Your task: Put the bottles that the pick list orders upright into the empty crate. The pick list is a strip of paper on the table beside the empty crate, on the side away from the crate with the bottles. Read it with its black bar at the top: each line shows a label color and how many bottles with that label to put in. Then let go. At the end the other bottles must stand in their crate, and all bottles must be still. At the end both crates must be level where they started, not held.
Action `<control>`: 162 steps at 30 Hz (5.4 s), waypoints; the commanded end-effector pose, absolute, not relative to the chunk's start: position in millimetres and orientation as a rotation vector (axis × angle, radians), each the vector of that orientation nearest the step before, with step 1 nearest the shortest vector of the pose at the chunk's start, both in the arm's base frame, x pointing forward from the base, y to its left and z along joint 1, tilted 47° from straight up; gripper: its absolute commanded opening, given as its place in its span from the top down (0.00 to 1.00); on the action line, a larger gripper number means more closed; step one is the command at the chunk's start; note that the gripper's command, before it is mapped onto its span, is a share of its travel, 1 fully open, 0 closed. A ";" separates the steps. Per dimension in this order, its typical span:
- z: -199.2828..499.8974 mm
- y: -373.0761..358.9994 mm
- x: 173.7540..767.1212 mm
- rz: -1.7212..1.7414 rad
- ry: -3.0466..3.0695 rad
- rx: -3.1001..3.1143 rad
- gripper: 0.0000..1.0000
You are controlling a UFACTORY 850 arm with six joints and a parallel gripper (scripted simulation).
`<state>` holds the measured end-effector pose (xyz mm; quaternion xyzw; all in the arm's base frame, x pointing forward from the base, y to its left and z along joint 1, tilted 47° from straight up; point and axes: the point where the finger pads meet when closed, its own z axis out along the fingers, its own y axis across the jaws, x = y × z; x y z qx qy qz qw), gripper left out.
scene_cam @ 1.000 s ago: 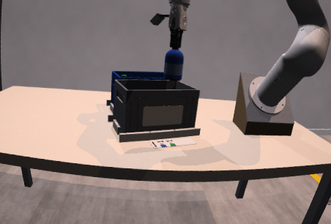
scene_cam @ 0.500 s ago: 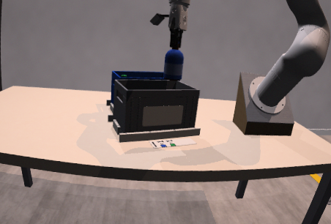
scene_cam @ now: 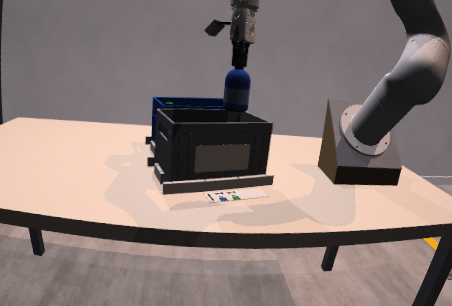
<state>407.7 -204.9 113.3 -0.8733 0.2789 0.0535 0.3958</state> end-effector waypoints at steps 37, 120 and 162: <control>89.1 -179.9 413.0 0.133 0.707 -2.214 1.00; 39.3 -127.3 422.4 0.133 0.707 -2.214 1.00; 15.1 -101.7 427.0 0.133 0.707 -2.214 1.00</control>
